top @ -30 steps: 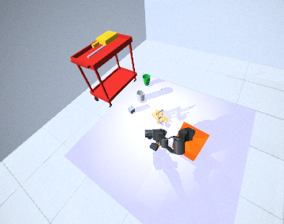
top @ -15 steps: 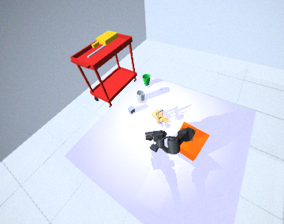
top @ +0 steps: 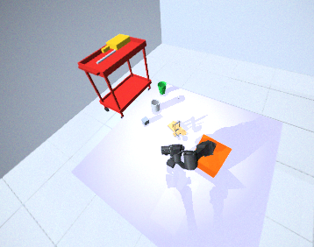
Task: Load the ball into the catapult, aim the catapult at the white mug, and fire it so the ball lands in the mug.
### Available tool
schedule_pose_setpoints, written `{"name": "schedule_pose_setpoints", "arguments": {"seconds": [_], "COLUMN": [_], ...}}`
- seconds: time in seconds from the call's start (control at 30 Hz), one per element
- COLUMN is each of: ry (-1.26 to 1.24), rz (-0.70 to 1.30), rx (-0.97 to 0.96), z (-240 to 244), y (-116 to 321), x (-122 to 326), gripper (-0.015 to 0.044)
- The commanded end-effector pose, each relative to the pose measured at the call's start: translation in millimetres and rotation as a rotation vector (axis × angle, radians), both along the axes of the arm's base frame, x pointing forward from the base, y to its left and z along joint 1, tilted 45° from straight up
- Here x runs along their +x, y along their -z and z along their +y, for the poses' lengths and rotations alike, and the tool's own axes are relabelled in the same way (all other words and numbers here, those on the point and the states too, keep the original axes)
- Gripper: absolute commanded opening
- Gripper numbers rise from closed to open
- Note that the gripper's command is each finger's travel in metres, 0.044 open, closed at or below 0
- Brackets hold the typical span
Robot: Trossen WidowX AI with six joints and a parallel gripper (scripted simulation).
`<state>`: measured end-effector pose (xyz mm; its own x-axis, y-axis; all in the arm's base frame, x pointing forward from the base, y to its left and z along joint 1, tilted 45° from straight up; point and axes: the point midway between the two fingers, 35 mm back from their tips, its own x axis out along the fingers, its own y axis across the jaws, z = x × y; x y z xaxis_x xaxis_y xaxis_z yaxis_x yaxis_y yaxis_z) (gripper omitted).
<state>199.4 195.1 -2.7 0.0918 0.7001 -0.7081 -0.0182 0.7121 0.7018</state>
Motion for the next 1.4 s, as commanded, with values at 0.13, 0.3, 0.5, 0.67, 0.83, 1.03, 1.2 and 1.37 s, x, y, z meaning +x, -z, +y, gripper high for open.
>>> {"name": "schedule_pose_setpoints", "arguments": {"seconds": [0.13, 0.3, 0.5, 0.67, 0.83, 1.03, 1.2, 1.37], "ry": [0.002, 0.0, -0.002, -0.002, 0.0, 0.003, 0.006, 0.017], "rz": [0.004, 0.003, 0.004, 0.004, 0.004, 0.003, 0.012, 0.046], "rx": [-0.004, -0.016, -0.022, -0.021, -0.015, -0.004, -0.01, -0.025], "z": [-4.7, -21.1, -41.1, -57.3, -72.5, -84.7, -87.1, -95.5], "y": [-3.5, -18.0, -37.7, -55.7, -74.9, -92.9, -91.2, -84.9], "x": [1.6, 6.5, 7.9, 5.3, -0.7, -8.9, -5.4, 5.9], "gripper": [0.0004, 0.0, 0.0, 0.0, 0.0, 0.0, 0.0, 0.0]}}
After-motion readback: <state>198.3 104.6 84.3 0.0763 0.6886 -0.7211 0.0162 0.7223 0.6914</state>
